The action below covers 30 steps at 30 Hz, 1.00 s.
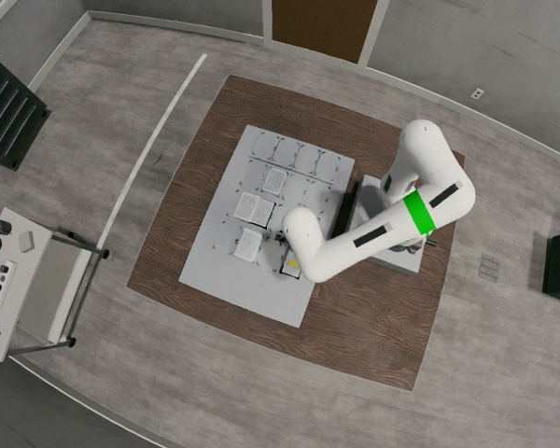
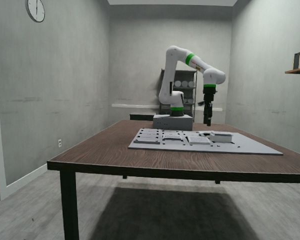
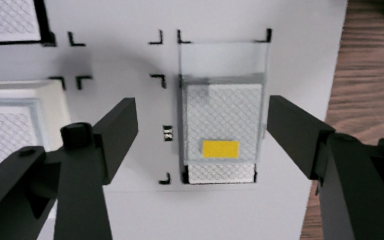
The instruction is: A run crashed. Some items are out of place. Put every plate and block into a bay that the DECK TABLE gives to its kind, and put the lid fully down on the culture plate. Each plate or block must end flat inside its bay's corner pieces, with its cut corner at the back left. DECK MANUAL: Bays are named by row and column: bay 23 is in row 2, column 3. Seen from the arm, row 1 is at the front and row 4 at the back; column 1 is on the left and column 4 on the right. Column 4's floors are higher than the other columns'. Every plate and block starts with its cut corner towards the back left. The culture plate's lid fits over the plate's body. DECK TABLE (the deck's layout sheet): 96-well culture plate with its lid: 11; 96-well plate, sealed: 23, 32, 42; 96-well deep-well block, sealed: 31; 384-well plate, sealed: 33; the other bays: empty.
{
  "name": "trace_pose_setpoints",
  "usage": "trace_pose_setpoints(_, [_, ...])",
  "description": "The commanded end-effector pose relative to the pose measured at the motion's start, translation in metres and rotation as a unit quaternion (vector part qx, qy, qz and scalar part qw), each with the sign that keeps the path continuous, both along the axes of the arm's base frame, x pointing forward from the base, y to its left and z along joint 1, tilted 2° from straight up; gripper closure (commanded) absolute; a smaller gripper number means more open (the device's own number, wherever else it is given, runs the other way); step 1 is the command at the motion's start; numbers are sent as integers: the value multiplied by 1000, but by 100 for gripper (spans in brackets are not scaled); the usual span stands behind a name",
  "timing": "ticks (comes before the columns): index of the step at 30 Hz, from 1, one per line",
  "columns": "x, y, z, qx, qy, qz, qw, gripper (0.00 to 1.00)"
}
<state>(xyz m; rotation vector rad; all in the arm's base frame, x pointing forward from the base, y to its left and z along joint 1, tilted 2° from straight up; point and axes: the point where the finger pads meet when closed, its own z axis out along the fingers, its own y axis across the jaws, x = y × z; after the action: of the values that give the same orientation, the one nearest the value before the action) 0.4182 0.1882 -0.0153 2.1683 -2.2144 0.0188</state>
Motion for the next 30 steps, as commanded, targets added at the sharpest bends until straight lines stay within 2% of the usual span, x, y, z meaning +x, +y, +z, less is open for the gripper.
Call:
trace_pose_setpoints(1, [-15,10,-2,0,-1,0,1000,30])
trace_pose_setpoints(6, [-24,15,-3,0,-1,0,1000,30])
trace_pose_setpoints(14, [-24,15,-3,0,-1,0,1000,30])
trace_pose_setpoints(30, [-24,14,-22,0,-1,0,1000,30])
